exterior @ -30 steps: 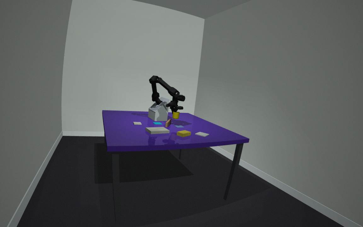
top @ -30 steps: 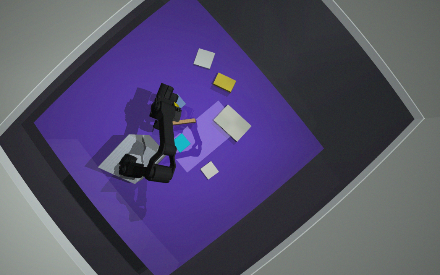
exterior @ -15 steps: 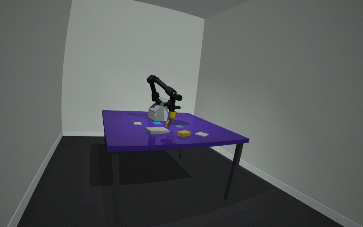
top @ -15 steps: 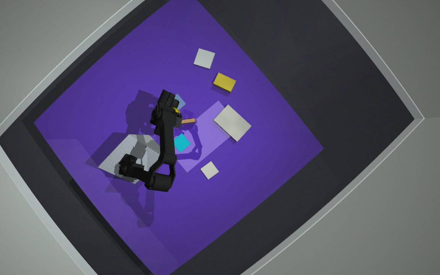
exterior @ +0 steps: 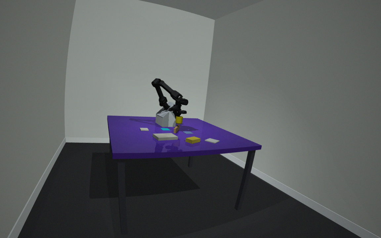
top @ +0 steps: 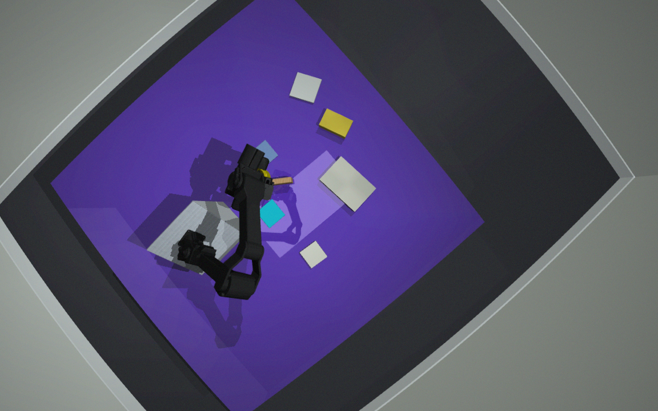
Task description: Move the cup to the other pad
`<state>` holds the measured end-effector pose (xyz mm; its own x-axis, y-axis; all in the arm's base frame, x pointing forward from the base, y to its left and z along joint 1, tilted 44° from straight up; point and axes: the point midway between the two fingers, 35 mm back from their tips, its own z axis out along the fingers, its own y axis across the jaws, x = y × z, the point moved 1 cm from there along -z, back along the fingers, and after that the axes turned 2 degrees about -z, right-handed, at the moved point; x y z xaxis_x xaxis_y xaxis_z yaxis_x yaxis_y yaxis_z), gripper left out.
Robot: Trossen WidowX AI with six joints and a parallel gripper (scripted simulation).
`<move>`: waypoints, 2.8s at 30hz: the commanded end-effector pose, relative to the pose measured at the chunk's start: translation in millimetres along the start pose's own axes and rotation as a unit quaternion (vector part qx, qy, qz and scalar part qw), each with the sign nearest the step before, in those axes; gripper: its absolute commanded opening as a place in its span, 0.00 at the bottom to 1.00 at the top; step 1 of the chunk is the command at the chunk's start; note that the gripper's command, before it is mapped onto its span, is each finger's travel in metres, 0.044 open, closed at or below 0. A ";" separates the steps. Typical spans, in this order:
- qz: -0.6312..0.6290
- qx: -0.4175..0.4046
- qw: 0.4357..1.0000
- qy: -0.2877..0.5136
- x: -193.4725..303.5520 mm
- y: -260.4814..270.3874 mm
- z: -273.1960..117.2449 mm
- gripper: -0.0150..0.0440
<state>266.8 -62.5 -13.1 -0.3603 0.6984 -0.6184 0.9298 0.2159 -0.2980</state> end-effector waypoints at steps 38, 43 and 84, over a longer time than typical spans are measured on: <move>-0.002 0.003 1.000 -0.002 -30.7 -62.0 0.0 0.25; -0.002 0.003 1.000 -0.002 -34.2 -69.4 0.0 0.25; -0.003 0.004 1.000 -0.003 -52.9 -113.8 8.6 0.25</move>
<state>181.1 -127.7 49.4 -0.3622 0.6945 -0.6217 0.9290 0.2151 -0.3010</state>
